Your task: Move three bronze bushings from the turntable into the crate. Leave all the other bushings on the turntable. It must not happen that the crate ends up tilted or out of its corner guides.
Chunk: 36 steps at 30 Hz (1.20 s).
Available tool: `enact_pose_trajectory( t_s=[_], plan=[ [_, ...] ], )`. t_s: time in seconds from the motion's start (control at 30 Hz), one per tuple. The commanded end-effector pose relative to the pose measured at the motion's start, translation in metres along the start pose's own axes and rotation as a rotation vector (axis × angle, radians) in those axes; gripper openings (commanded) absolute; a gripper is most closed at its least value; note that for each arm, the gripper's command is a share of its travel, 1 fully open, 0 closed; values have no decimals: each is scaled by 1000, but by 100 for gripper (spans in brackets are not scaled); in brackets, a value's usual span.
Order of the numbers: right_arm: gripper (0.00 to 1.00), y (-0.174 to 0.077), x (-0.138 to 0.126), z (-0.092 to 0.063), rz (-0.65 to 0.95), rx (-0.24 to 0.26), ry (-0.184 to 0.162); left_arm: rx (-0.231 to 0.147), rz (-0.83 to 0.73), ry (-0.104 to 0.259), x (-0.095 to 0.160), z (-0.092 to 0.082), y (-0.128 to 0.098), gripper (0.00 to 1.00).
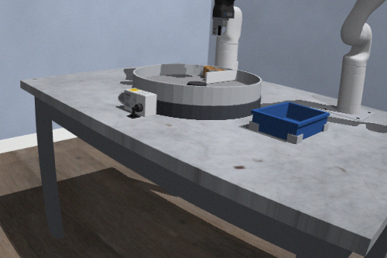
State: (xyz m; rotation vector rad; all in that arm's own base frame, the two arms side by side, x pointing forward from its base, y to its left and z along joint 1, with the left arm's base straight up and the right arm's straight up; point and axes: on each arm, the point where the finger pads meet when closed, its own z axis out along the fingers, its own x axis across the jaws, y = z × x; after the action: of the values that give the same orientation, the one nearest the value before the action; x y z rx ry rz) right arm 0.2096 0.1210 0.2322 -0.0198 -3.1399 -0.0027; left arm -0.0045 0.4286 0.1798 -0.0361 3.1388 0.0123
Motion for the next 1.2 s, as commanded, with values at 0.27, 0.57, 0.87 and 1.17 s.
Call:
enact_pose_trajectory(
  t_s=[0.27, 0.57, 0.87, 1.17],
  plan=[
    [36, 0, 0, 0, -6, 4, -7, 8, 4, 3, 3, -1, -4, 100],
    [36, 0, 0, 0, -6, 4, -7, 8, 4, 3, 3, -1, -4, 100],
    [36, 0, -1, 4, -3, 4, -6, 8, 4, 3, 3, -1, -4, 100],
    [36, -10, -6, 53, -4, 4, -6, 8, 4, 3, 3, -1, -4, 100]
  ],
)
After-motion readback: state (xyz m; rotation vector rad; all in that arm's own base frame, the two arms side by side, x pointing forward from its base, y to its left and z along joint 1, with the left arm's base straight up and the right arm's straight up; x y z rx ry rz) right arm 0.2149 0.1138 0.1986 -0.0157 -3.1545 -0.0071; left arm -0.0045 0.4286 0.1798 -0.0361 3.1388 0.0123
